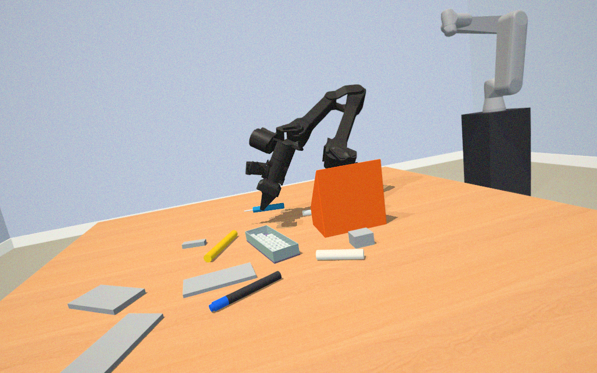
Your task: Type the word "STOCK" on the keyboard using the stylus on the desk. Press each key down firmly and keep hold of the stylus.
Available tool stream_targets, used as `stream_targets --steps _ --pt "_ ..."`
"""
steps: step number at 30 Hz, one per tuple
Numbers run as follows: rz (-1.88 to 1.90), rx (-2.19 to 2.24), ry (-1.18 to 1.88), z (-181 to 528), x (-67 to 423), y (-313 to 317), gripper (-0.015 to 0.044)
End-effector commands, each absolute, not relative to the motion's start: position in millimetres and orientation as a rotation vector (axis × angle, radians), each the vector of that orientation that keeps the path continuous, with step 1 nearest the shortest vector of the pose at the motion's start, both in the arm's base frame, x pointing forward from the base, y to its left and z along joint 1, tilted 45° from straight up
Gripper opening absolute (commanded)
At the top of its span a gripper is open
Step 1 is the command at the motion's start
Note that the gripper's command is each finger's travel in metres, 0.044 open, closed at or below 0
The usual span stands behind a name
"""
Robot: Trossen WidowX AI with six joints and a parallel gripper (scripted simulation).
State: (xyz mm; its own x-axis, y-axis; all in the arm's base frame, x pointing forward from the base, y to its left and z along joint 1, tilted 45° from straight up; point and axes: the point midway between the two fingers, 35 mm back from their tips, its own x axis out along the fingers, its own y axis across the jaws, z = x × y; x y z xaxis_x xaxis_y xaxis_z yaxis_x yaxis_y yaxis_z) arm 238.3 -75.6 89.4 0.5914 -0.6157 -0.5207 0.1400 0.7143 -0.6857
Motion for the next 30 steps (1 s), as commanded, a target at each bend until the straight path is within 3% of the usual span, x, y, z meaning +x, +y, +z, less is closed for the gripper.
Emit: stream_targets --steps 1,8,30 --pt "-0.484 -0.64 0.818 100 236 -70 0.0" --pt "-0.471 -0.625 0.83 96 238 -69 0.0" --pt "-0.398 0.011 1.131 63 268 -15 0.0"
